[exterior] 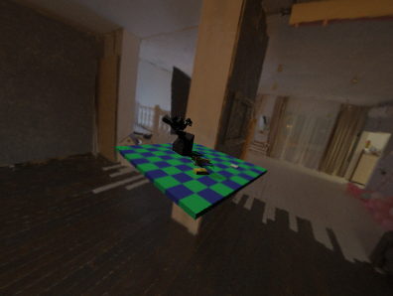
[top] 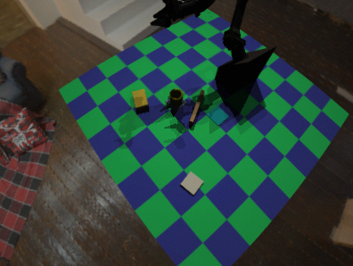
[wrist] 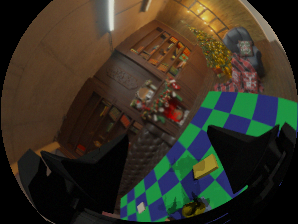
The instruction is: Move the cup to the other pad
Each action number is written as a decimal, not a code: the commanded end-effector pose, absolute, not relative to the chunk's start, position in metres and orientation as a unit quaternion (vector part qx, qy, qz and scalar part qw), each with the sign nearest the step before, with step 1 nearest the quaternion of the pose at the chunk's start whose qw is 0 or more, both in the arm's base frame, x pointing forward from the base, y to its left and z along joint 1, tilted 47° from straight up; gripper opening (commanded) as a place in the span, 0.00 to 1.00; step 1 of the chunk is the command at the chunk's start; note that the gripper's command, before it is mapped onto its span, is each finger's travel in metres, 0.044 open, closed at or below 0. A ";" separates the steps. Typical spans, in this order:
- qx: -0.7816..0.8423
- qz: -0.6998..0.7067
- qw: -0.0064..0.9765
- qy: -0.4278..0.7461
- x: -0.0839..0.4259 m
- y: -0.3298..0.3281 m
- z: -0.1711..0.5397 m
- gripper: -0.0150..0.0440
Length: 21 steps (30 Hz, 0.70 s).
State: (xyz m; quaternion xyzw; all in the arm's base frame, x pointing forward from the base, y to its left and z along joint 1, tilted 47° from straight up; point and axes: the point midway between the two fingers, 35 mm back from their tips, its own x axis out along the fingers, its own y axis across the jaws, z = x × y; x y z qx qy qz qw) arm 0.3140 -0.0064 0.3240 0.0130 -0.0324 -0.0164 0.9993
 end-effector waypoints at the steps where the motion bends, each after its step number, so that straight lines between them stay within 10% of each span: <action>1: 0.010 -0.018 0.999 -0.027 0.316 -0.007 0.322 0.89; 9: -0.177 -0.066 0.954 0.235 0.367 -0.019 0.216 0.54; 21: -0.517 0.041 0.622 0.587 0.360 -0.034 0.065 0.54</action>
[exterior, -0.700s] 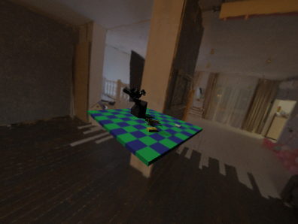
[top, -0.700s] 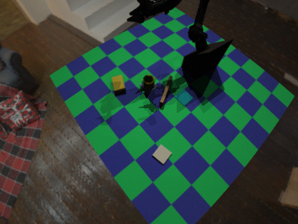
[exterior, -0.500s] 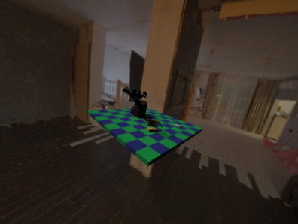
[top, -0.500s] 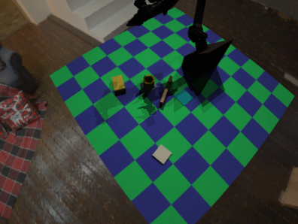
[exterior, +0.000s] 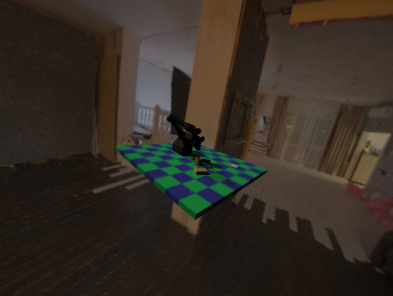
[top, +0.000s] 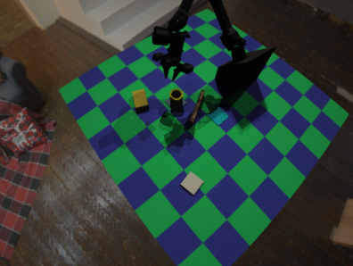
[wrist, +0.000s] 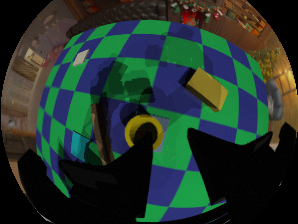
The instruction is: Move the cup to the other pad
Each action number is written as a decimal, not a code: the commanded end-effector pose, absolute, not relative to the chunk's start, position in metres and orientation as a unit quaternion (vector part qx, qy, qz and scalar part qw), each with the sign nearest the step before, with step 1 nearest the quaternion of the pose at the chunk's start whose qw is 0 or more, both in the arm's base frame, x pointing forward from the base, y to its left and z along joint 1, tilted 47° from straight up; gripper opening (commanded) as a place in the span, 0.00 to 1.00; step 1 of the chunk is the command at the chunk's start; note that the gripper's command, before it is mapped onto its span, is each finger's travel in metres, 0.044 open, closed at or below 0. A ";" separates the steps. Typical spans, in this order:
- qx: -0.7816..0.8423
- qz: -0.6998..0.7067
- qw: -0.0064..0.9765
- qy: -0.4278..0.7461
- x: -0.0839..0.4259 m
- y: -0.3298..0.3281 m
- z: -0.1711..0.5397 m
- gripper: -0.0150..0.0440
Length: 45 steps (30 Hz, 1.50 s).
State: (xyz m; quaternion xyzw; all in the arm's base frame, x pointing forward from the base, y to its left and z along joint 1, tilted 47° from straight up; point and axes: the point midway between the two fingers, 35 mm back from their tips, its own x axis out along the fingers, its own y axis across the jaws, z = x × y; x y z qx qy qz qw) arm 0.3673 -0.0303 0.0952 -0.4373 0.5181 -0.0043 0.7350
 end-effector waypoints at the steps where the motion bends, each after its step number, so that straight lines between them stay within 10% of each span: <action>1: -0.541 0.059 0.581 0.606 0.356 -0.035 0.055 0.54; 7: -0.629 0.146 0.376 0.665 0.340 -0.038 0.018 0.54; 45: -0.629 0.146 0.376 0.665 0.344 -0.069 -0.017 0.54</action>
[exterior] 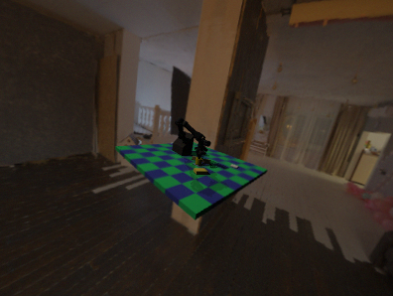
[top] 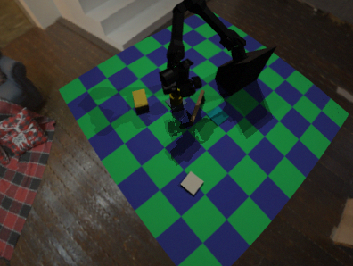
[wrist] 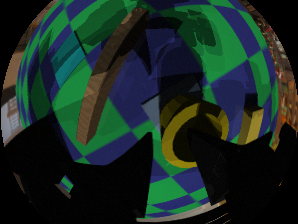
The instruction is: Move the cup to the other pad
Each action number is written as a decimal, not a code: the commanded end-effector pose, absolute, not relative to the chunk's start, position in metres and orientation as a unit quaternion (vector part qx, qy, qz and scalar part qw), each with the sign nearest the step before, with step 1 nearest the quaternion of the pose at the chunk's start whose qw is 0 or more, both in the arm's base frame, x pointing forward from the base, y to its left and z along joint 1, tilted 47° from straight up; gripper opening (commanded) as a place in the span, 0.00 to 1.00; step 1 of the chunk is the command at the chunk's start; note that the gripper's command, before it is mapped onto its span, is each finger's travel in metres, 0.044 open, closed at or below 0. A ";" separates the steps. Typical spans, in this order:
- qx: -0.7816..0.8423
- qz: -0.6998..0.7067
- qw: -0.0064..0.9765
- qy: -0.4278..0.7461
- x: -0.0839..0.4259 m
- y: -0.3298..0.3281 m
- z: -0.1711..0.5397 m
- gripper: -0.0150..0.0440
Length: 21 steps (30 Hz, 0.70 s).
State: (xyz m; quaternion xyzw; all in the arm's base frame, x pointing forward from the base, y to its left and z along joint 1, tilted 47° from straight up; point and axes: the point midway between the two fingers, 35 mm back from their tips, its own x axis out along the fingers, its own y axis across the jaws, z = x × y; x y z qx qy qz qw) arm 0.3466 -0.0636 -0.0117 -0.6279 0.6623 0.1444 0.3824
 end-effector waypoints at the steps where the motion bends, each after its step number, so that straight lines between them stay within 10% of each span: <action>1: -0.629 0.146 0.376 0.665 0.344 -0.070 -0.018 0.54; 16: -0.629 0.146 0.375 0.665 0.344 -0.080 -0.027 0.54; 21: -0.628 0.145 0.380 0.664 0.345 -0.079 -0.026 0.38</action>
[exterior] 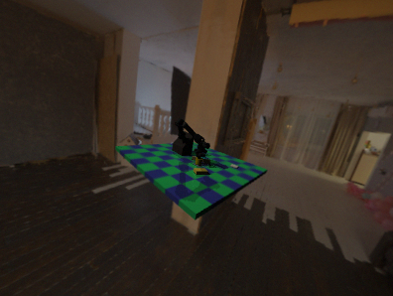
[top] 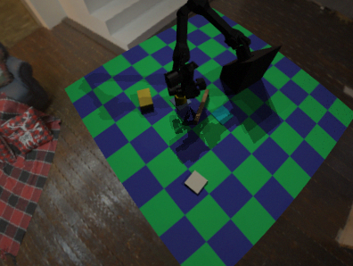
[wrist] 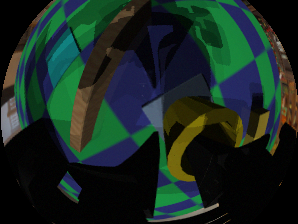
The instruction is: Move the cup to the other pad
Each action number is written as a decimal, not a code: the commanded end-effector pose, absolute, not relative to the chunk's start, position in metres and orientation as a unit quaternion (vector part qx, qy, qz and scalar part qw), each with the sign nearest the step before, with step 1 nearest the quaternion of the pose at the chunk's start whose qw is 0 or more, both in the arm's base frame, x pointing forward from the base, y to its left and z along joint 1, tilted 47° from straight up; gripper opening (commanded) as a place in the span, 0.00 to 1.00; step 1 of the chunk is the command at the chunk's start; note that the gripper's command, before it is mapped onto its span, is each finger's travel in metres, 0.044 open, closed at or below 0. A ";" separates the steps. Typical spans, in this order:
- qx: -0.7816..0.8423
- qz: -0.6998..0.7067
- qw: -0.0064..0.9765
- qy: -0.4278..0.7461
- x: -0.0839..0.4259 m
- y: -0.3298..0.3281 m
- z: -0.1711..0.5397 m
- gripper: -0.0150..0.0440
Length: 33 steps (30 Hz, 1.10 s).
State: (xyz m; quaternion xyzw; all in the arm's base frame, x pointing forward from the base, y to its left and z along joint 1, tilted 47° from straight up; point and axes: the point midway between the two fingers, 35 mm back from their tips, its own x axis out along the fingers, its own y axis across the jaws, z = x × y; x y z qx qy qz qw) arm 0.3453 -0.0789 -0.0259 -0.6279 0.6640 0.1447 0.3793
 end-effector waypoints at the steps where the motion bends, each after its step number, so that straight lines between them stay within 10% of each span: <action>1: -0.628 0.145 0.380 0.664 0.345 -0.079 -0.026 0.37; 33: -0.629 0.147 0.376 0.665 0.337 -0.029 0.015 0.25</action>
